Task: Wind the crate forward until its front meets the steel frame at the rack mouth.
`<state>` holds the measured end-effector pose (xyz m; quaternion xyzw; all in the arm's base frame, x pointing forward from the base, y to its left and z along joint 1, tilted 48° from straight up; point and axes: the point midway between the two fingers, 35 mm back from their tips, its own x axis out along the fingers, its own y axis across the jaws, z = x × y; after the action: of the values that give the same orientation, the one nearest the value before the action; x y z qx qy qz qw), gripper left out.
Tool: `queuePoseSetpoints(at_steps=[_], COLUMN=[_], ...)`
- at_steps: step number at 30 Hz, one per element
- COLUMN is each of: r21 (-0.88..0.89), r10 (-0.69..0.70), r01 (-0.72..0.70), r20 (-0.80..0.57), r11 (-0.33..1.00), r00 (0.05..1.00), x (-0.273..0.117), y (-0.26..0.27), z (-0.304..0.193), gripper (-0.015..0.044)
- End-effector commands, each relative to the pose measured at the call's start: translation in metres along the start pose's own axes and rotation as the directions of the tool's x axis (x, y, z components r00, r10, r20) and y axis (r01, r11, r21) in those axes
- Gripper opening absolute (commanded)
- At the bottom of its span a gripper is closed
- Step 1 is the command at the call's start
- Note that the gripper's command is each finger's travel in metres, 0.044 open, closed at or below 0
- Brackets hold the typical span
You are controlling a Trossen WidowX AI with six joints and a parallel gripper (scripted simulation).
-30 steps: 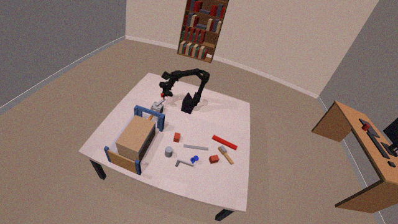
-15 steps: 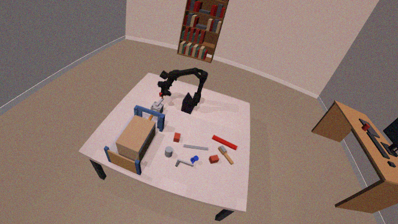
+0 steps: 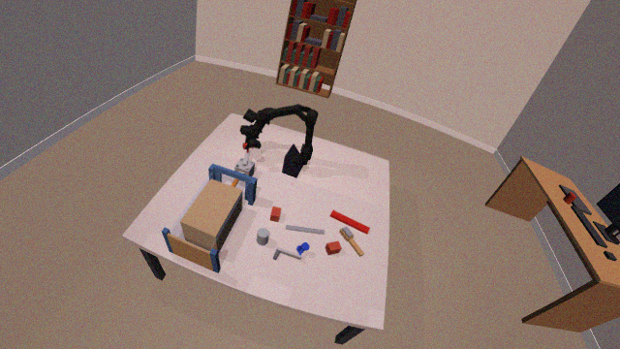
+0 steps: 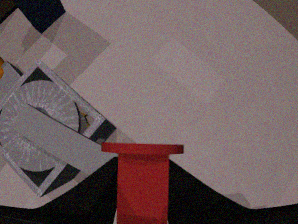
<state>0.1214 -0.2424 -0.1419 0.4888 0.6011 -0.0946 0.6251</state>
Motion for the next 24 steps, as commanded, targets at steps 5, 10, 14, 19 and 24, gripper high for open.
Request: queuePoseSetpoints(at_steps=[5,10,14,19,24], r21=[-0.007,-0.007,-0.007,-0.007,-0.007], r10=[-0.005,-0.005,-0.005,-0.005,-0.004], r01=[0.005,0.005,0.005,0.005,0.005], r20=[0.002,0.003,0.003,0.003,0.004], r11=[1.0,1.0,1.0,1.0,1.0], r00=[1.0,1.0,1.0,1.0,1.0], x=[0.01,0.012,0.014,0.017,0.019], y=[-0.005,-0.006,-0.007,-0.007,-0.007], z=[0.016,0.021,0.025,0.031,0.037], gripper=[0.0,0.0,0.0,0.0,0.0])
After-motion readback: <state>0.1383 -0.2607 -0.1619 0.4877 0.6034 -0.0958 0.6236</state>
